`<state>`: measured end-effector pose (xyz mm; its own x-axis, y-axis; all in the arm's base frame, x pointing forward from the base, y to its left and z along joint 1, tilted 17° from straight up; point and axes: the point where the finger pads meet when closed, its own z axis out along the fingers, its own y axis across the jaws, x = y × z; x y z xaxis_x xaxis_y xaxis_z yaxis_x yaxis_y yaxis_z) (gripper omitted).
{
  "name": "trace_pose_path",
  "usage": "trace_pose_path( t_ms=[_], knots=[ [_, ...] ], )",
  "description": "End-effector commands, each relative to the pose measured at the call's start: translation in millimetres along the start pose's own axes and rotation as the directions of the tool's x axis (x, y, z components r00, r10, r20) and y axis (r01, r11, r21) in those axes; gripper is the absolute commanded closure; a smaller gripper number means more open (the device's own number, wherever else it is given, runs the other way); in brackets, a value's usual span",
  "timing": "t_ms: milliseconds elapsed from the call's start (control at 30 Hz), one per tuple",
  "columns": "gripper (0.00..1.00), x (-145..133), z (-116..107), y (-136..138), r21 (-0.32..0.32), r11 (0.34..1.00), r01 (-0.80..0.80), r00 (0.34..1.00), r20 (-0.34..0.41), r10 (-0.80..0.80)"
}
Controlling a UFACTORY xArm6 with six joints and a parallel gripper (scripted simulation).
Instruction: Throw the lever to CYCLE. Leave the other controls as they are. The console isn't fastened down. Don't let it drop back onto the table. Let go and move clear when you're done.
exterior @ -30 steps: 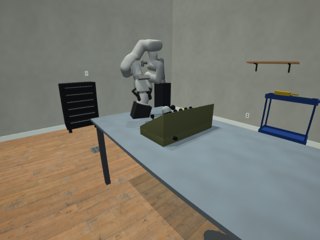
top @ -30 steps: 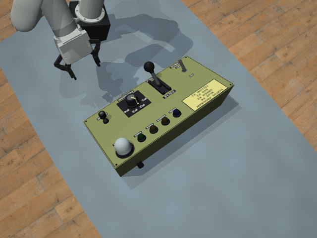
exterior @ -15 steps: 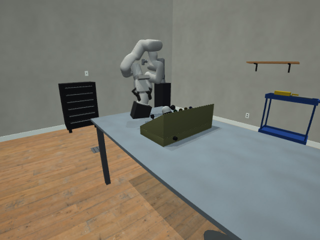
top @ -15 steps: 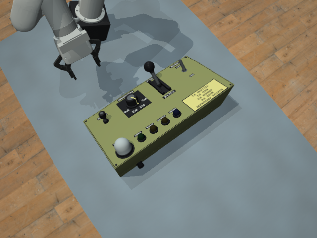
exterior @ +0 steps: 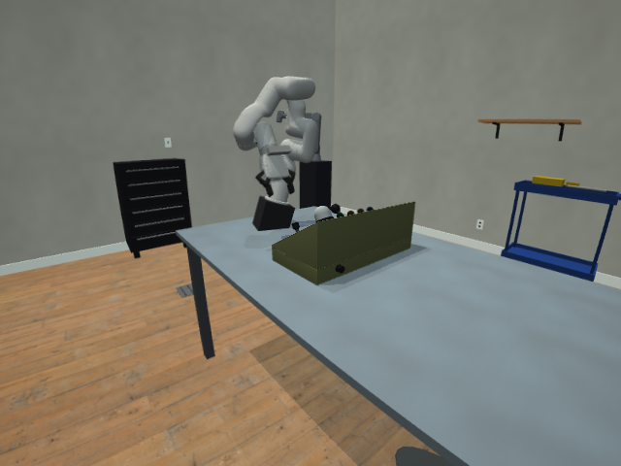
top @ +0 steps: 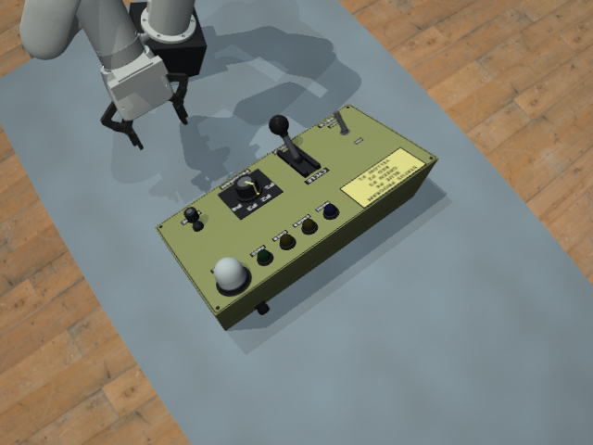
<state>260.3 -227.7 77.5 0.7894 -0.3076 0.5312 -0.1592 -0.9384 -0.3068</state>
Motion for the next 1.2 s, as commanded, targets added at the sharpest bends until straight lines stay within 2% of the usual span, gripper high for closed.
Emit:
trace_pose_path(
  t_ms=[0, 1167],
  knots=[
    [0.00, 0.9, -0.6, 0.7, -0.002, 1.000, 0.001, 1.000, -0.002, -0.001],
    [0.00, 1.0, -4.8, 0.8, -0.002, 1.000, 0.001, 1.000, -0.002, -0.001]
  ],
)
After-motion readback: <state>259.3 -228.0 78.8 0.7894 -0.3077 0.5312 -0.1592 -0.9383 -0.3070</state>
